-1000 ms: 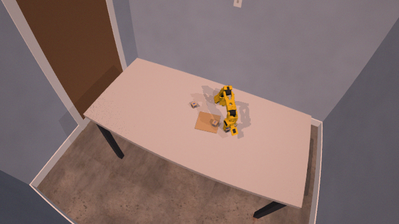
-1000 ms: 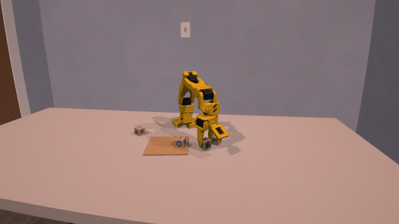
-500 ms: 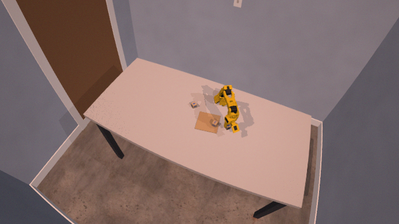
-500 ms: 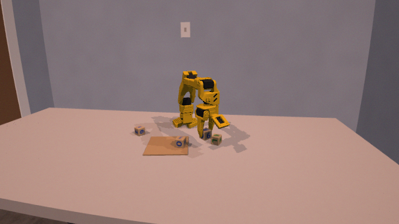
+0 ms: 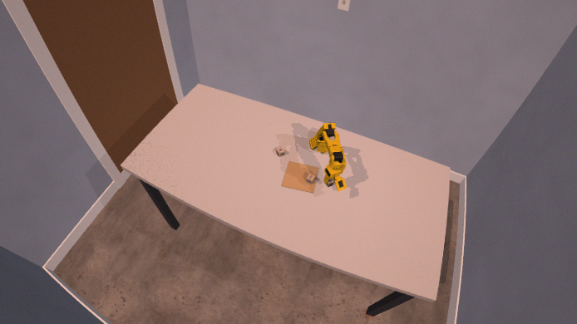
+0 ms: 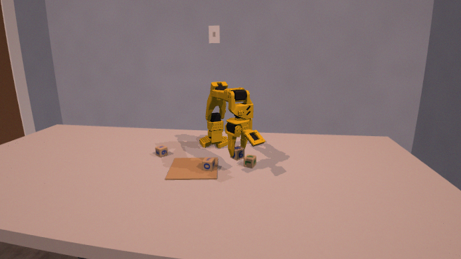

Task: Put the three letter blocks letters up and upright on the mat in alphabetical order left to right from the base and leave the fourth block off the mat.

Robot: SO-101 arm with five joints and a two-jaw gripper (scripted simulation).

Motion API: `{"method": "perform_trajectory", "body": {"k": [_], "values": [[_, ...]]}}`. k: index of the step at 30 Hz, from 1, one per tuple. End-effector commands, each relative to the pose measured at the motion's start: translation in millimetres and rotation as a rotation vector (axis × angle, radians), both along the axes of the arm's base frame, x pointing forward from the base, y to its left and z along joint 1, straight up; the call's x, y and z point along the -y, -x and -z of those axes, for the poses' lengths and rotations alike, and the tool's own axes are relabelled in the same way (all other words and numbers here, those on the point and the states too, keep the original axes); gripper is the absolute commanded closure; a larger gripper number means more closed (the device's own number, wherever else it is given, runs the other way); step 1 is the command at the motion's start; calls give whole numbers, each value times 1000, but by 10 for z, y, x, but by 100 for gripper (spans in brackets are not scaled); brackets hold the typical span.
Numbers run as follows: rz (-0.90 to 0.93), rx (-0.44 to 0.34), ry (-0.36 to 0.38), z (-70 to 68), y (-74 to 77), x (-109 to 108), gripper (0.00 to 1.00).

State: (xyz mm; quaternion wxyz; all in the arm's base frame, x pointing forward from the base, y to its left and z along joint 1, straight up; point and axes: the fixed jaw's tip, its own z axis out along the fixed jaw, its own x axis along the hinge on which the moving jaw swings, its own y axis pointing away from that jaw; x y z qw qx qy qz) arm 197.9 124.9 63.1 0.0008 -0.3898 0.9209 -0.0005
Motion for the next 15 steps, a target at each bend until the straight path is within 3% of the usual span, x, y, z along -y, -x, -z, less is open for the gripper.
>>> {"method": "perform_trajectory", "body": {"k": [1,8,15], "values": [[-16,76,-44,-175,-69,4,100],[-63,78,-38,-176,-90,109,100],[-172,81,-25,-173,-116,355,100]]}}
